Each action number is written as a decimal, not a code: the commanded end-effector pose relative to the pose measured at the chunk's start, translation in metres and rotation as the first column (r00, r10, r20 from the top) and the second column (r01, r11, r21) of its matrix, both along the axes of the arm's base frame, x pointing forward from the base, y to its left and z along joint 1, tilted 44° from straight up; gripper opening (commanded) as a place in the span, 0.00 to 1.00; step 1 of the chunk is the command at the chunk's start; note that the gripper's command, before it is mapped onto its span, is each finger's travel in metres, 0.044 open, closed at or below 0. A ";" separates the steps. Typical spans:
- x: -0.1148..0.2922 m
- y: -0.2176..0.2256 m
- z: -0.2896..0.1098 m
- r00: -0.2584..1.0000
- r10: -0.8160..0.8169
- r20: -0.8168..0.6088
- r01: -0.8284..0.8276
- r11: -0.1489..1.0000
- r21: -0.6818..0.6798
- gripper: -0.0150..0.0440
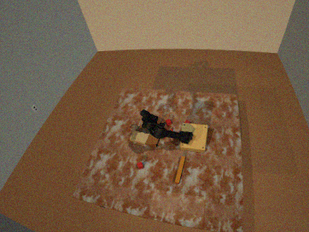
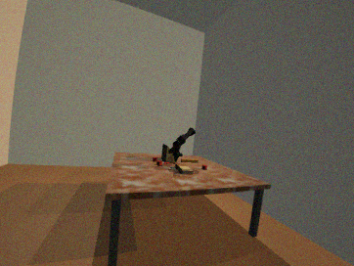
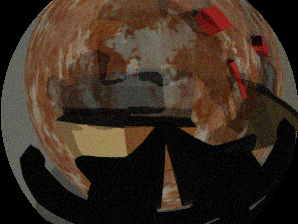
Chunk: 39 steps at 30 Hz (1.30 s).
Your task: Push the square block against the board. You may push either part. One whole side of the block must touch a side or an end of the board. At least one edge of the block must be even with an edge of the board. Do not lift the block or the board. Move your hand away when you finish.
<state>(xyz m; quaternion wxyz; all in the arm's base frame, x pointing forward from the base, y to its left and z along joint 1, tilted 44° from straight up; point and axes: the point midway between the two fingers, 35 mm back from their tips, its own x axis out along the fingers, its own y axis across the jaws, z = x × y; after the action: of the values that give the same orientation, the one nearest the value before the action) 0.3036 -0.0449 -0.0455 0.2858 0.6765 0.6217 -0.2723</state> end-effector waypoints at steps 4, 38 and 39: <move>-0.002 -0.002 -0.003 0.998 -0.042 -0.042 0.042 0.999 0.002 0.25; 0.004 0.049 -0.030 0.990 -0.102 -0.101 0.103 0.995 0.010 0.25; 0.004 0.049 -0.031 0.990 -0.102 -0.101 0.103 0.995 0.010 0.25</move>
<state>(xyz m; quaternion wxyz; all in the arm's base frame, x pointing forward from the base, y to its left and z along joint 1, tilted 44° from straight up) 0.3061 0.0026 -0.0788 0.2344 0.6934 0.6028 -0.3176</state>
